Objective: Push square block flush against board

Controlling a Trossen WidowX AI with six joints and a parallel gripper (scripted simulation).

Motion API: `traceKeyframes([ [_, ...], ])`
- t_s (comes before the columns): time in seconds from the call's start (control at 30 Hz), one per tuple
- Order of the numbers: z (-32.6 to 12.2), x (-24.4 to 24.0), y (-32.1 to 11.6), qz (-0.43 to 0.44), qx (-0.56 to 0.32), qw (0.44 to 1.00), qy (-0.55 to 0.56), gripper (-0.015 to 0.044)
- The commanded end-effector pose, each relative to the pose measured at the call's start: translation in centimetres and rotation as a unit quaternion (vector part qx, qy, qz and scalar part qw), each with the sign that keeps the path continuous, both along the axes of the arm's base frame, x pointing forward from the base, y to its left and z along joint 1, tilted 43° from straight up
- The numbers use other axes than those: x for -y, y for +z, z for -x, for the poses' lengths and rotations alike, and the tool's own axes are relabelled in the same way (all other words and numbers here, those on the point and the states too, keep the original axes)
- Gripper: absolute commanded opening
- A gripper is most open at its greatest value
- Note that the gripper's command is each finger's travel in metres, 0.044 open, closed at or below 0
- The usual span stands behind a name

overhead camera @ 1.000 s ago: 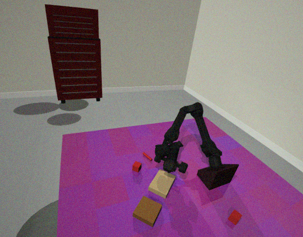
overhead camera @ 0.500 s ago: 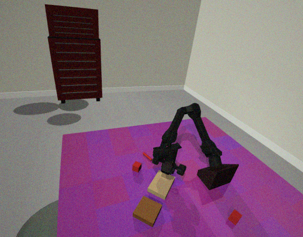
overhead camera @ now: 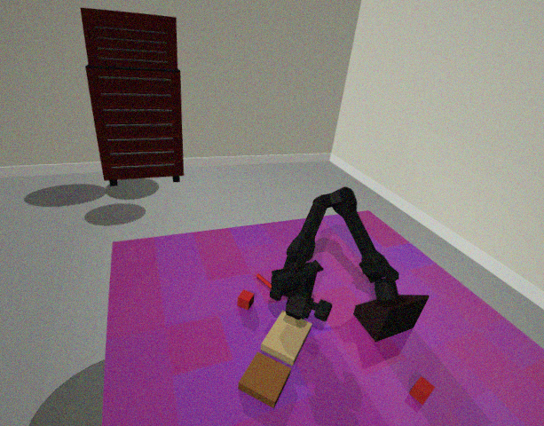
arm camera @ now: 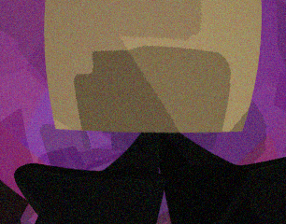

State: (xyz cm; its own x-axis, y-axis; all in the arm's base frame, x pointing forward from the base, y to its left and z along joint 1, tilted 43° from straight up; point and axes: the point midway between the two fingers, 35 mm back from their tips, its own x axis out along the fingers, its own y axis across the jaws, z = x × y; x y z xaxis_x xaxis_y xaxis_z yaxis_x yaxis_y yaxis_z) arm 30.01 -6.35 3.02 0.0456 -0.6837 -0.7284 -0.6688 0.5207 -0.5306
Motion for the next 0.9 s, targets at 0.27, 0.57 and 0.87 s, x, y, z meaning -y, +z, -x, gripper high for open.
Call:
traceKeyframes([
  [0.27, -1.2, -0.9, -1.0, -0.004, 0.002, 1.000, -0.001, 0.0000],
  [0.57, -0.3, -0.2, -0.3, -0.004, 0.002, 1.000, -0.001, 0.0000],
  [0.87, 0.7, 0.6, 0.4, -0.004, 0.001, 1.000, -0.001, 0.0000],
])
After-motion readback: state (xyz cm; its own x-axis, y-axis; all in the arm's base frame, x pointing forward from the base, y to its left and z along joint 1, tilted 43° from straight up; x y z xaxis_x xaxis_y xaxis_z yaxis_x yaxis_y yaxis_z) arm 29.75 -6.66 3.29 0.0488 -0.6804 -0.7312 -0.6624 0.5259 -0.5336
